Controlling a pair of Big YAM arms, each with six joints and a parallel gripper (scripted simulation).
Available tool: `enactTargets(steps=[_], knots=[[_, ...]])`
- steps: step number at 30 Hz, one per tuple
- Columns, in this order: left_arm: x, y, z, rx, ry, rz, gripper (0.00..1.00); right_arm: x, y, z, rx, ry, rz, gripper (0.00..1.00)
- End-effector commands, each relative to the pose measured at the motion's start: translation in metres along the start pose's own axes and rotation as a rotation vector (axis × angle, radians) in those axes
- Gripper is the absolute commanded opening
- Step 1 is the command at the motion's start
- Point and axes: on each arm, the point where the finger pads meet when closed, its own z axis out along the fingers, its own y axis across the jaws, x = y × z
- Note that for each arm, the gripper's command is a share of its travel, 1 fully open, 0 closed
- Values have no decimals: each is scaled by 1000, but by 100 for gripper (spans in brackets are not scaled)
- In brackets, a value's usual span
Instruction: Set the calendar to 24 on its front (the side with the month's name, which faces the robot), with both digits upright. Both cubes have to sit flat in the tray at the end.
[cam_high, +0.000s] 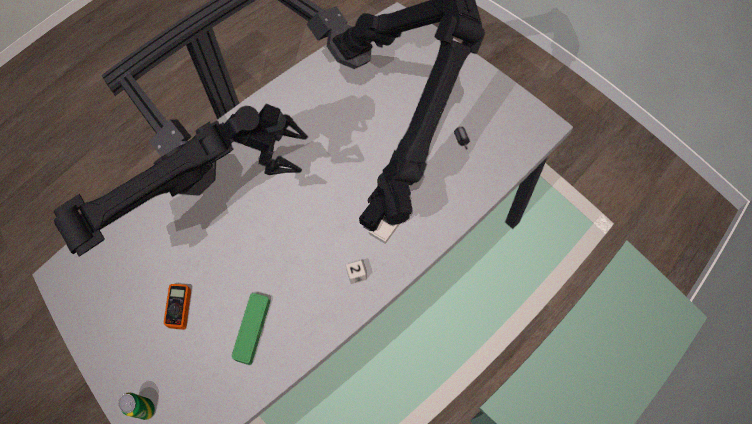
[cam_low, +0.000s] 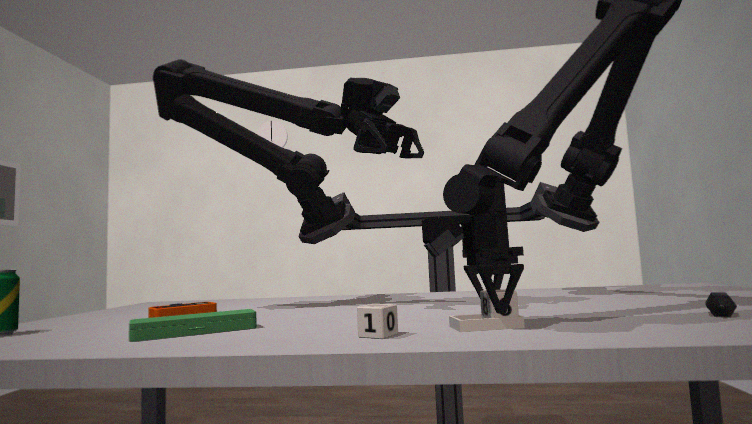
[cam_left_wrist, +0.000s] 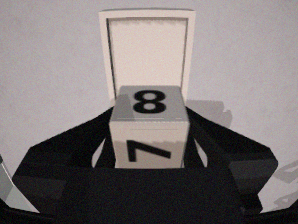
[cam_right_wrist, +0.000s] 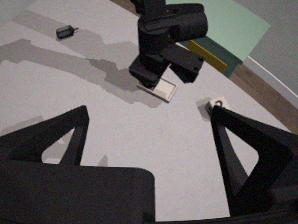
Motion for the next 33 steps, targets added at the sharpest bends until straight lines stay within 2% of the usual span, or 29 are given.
enactTargets(steps=[1,2,4,5,14,18,25,27,29,31,33], knots=[[-5,17,-18,-25,-24,-22,40,-5,0,0,2,-12,4,100],[-5,17,-18,-25,-24,-22,40,-5,0,0,2,-12,4,100],[-6,12,-10,-18,-17,-14,63,-5,0,0,2,-12,4,100],[-8,16,-20,-32,-32,-27,69,-5,0,0,2,-12,4,100],[-11,6,-33,-43,-46,-28,69,-5,0,0,2,-12,4,100],[-21,12,-43,-66,-71,-53,69,-5,0,0,2,-12,4,100],[-16,2,-55,-52,-58,-39,69,-5,0,0,2,-12,4,100],[-9,26,-51,-57,-52,-71,69,-5,0,0,2,-12,4,100],[-7,37,-60,-58,-52,-71,69,-5,0,0,2,-12,4,100],[-20,32,-87,-67,-72,-54,69,-5,0,0,2,-12,4,100],[-18,32,-105,-66,-73,-55,69,-5,0,0,2,-12,4,100]])
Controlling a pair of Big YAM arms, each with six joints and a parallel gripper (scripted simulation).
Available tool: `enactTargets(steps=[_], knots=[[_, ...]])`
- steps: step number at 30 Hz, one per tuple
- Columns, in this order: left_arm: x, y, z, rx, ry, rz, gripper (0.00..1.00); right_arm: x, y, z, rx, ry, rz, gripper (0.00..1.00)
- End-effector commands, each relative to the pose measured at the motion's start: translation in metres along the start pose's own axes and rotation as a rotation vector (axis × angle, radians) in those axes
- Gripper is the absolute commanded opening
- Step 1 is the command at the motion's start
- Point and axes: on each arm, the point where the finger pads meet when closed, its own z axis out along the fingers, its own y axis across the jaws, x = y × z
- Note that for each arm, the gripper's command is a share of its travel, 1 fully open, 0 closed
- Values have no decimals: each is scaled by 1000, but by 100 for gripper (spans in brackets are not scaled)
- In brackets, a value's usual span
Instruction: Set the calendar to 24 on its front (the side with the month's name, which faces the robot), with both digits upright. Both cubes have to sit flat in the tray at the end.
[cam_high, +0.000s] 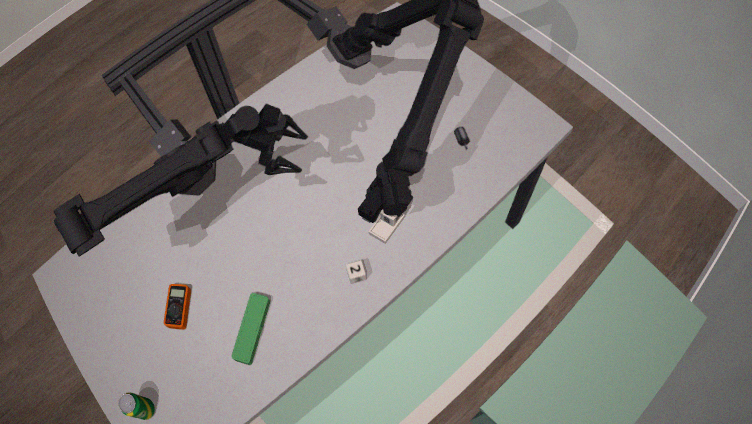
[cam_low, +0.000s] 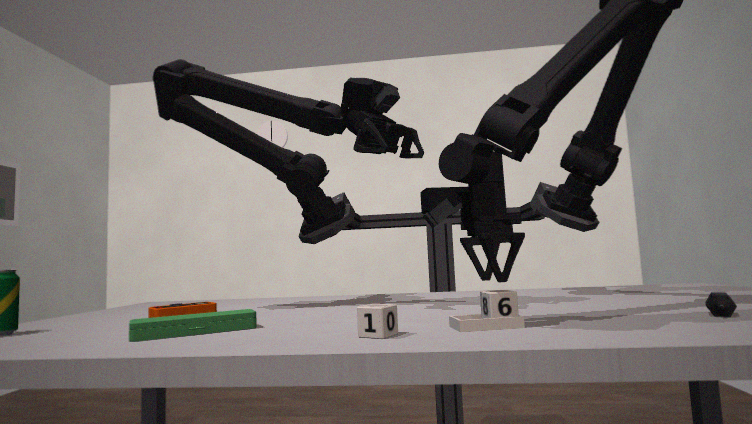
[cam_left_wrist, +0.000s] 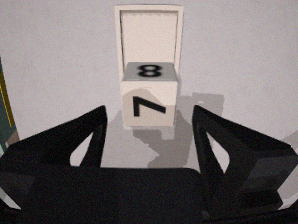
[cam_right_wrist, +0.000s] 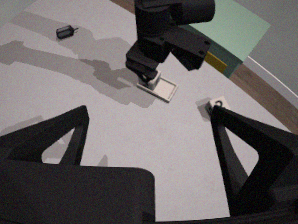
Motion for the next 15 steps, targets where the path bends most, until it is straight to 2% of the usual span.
enactTargets(steps=[1,3,4,7,10,13,15], knots=[[-19,32,-66,-55,-70,-44,69,-5,0,0,2,-12,4,100],[-18,31,-78,-54,-71,-44,69,-5,0,0,2,-12,4,100],[-14,14,-65,-32,-44,-19,69,-5,0,0,2,-12,4,100],[-6,1,-40,-5,-10,1,69,-5,0,0,2,-12,4,100],[1,5,-33,2,2,-11,69,-5,0,0,2,-12,4,100],[-4,-1,-36,0,-4,5,69,-5,0,0,2,-12,4,100],[-9,7,-42,-12,-20,-31,69,-5,0,0,2,-12,4,100]])
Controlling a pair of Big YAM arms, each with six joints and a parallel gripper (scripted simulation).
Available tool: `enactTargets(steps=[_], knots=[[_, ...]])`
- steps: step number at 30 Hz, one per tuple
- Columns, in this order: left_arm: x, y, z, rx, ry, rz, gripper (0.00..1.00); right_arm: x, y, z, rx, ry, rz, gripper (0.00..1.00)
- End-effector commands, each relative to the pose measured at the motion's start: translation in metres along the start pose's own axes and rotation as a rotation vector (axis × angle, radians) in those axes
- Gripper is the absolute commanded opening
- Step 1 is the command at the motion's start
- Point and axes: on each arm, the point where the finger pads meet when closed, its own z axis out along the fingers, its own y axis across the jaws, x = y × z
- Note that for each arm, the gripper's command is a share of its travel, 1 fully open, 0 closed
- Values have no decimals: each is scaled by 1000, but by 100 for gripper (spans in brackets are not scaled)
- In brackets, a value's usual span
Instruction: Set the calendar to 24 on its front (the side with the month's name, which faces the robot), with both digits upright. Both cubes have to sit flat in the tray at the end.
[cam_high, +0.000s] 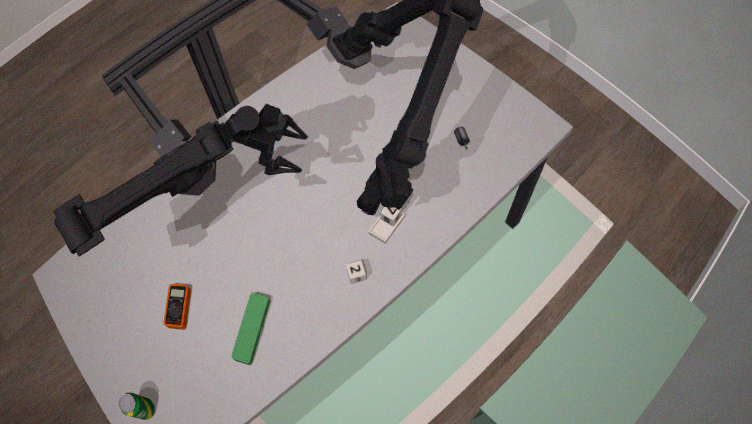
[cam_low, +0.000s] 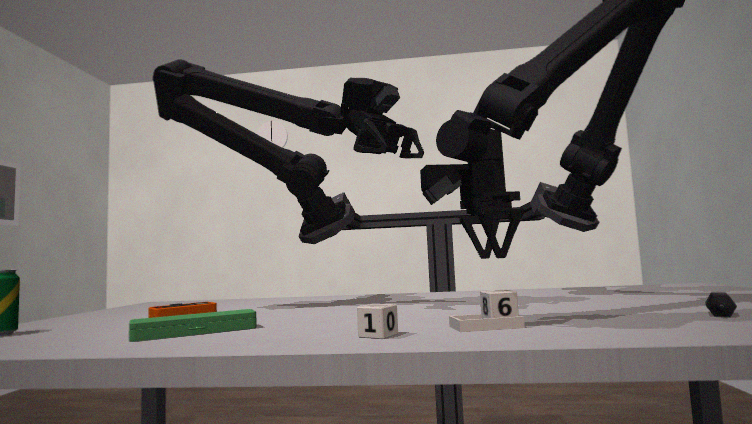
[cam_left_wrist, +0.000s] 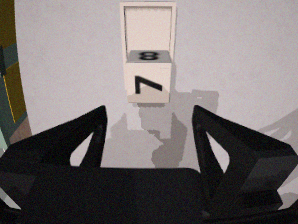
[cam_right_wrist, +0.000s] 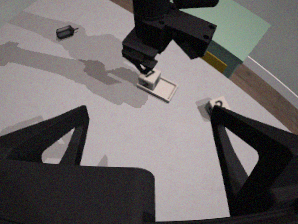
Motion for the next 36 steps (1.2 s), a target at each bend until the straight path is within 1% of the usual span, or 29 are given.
enactTargets(steps=[1,2,3,5,7,9,11,12,13,14,16,20,21,22,24,26,28,29,35,36], knots=[[-13,6,-3,-7,-14,-50,69,-5,1,1,2,-13,-5,100],[-22,2,-8,-10,-29,-64,69,0,0,-1,3,-6,-12,100],[-29,4,-8,-12,-39,-109,69,6,-1,-3,6,-4,-13,100],[-47,9,-6,-11,-66,-207,69,8,-7,-6,19,-7,1,100],[-72,15,-3,-1,-99,-312,69,12,-15,-10,41,-4,10,100],[-98,19,-1,13,-132,-408,69,5,-27,-15,73,-20,41,100],[-98,19,-1,13,-132,-408,69,5,-27,-15,73,-20,41,100],[-105,19,1,21,-132,-451,69,4,-32,-17,86,-25,53,100],[-115,19,2,30,-141,-495,69,6,-37,-19,100,-26,61,100],[-124,18,4,44,-142,-531,69,20,-38,-21,112,-13,53,100],[-149,18,9,65,-151,-631,69,26,-52,-27,156,-16,81,100],[-180,15,20,75,-118,-786,69,36,-69,-39,217,-30,125,100],[-185,14,22,72,-105,-809,69,37,-73,-41,232,-33,138,100],[-188,13,24,68,-92,-827,69,29,-81,-44,251,-45,165,100],[-194,11,29,55,-68,-853,69,34,-88,-48,276,-45,183,100],[-199,9,33,37,-42,-873,69,50,-89,-50,299,-33,180,100],[-199,9,33,37,-42,-873,69,50,-89,-50,299,-33,180,100],[-200,9,34,29,-32,-880,69,40,-95,-53,307,-49,205,100],[-205,7,39,7,-14,-856,69,43,-99,-55,326,-49,217,100],[-204,17,27,5,-32,-869,69,43,-99,-55,325,-50,217,100]])
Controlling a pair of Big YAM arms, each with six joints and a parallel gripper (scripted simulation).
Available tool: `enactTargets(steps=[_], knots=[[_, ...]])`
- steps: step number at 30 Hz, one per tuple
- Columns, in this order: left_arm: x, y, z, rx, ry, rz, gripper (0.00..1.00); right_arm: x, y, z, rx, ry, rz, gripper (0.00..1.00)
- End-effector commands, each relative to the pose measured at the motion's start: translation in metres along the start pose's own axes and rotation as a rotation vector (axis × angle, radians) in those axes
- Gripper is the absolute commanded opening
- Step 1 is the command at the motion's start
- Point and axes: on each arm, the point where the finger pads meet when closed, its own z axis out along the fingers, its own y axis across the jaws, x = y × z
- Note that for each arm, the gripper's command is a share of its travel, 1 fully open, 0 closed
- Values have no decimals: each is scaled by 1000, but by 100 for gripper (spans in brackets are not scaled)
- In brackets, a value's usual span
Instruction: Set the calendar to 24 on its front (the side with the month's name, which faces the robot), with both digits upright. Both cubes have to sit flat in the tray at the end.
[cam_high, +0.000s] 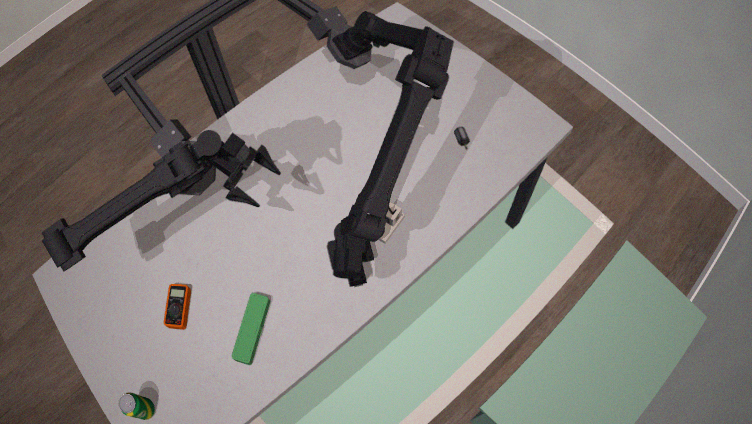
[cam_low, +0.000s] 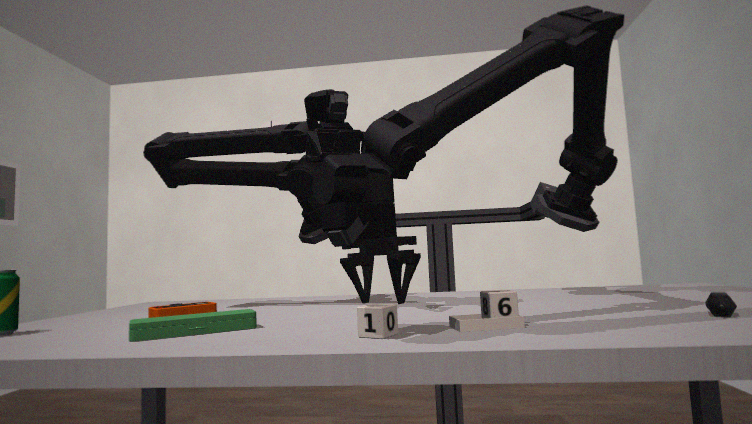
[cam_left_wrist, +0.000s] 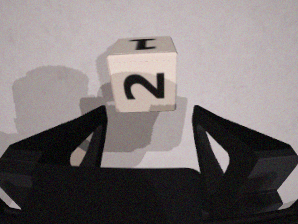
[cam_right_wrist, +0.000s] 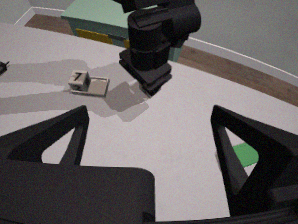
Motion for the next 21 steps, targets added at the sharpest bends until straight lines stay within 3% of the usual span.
enactTargets(steps=[1,11,14,21], knots=[[-30,-4,-34,16,-59,-40,69,-2,-2,-1,2,2,7,100],[-30,-5,-34,16,-59,-40,69,-2,-1,0,1,1,0,100],[-29,9,-4,2,-21,-55,69,-2,-1,0,1,1,0,100],[-41,0,0,10,-38,-37,69,-2,-1,0,1,1,0,100]])
